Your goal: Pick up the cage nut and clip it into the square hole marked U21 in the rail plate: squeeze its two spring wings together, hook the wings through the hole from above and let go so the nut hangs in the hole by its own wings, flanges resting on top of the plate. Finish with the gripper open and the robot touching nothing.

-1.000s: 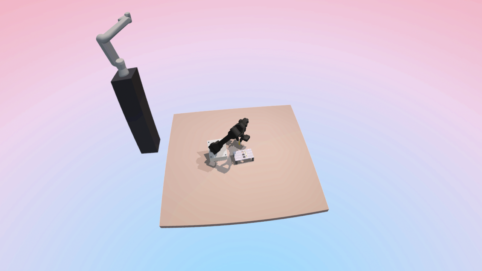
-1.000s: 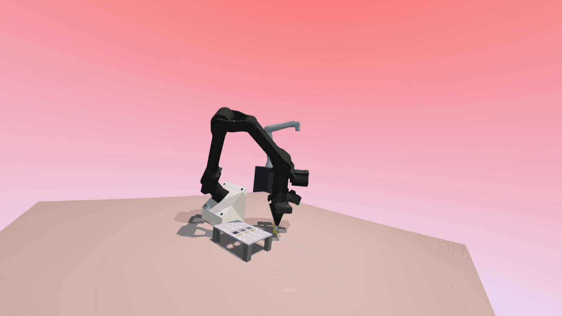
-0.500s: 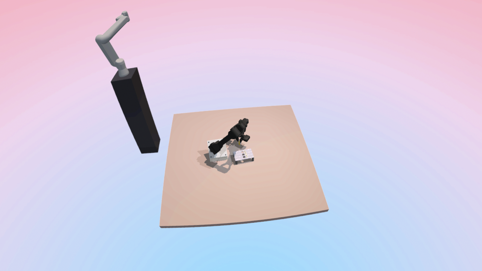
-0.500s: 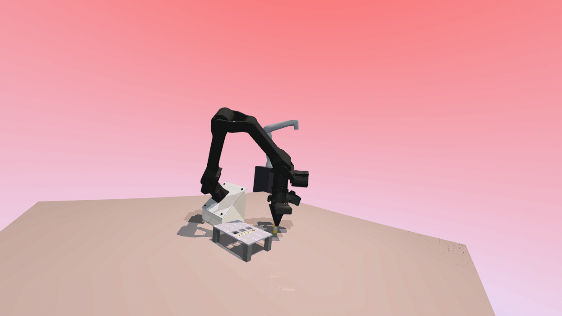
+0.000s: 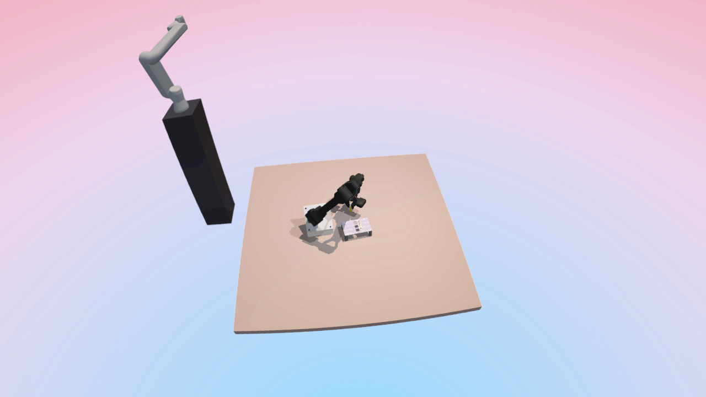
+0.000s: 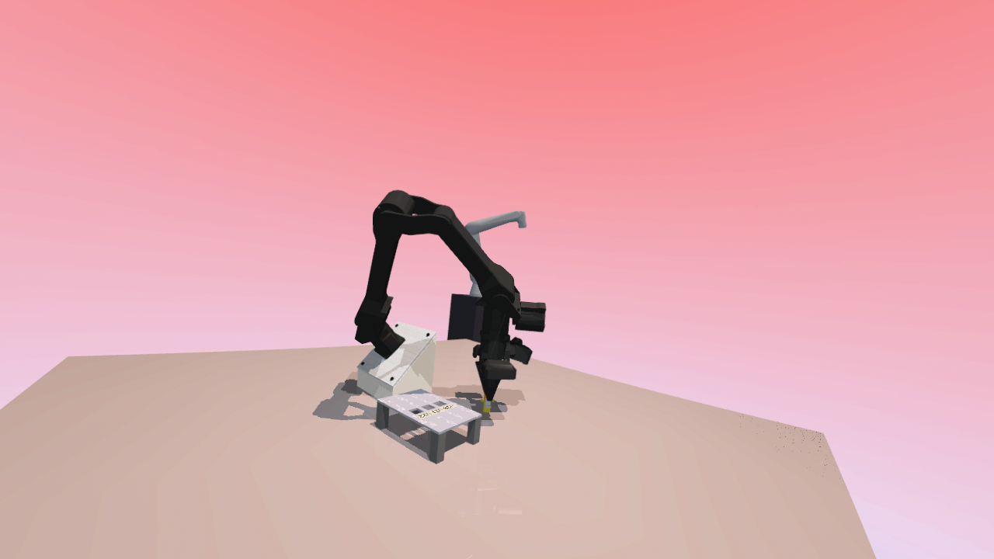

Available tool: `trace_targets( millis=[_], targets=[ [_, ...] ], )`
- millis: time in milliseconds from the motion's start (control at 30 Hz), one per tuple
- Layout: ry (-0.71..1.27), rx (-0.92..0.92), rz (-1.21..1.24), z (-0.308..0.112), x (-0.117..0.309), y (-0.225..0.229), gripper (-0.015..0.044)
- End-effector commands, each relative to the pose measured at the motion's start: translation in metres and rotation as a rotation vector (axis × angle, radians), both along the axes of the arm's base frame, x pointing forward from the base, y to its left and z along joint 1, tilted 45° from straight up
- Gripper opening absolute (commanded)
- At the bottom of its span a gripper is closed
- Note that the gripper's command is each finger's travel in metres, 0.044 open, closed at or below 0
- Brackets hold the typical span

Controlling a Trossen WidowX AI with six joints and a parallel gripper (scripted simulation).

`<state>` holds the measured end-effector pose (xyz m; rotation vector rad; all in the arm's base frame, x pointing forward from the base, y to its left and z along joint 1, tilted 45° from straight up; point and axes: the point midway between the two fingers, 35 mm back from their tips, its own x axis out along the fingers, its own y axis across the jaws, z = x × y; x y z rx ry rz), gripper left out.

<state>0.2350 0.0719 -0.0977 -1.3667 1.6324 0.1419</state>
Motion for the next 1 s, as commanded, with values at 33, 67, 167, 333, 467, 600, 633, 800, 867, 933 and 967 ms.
trace_targets(
  millis=[33,67,167,333,467,600,633,800,867,933,967],
  targets=[
    [0.001,-0.004,0.004,0.0002,-0.0002,-0.0011,0.012],
    [0.001,-0.004,0.004,0.0002,-0.0002,-0.0011,0.012],
    [0.001,-0.004,0.004,0.0003,-0.0001,-0.0012,0.012],
    [0.001,-0.005,0.004,0.0003,-0.0001,-0.0013,0.012],
    [0.001,-0.005,0.004,0.0005,0.0,-0.0013,0.012],
    [0.001,-0.005,0.004,0.0005,0.0,-0.0013,0.012],
    [0.001,0.0,0.0,0.0001,-0.0001,-0.0004,0.0094],
    [0.001,0.0,0.0,0.0001,-0.0001,-0.0004,0.0024],
    [0.001,0.0,0.0,0.0001,-0.0001,-0.0004,0.0024],
    [0.001,0.0,0.0,0.0001,-0.0001,-0.0004,0.0024],
    [0.001,0.0,0.0,0.0001,-0.0001,-0.0004,0.0024]
  ],
)
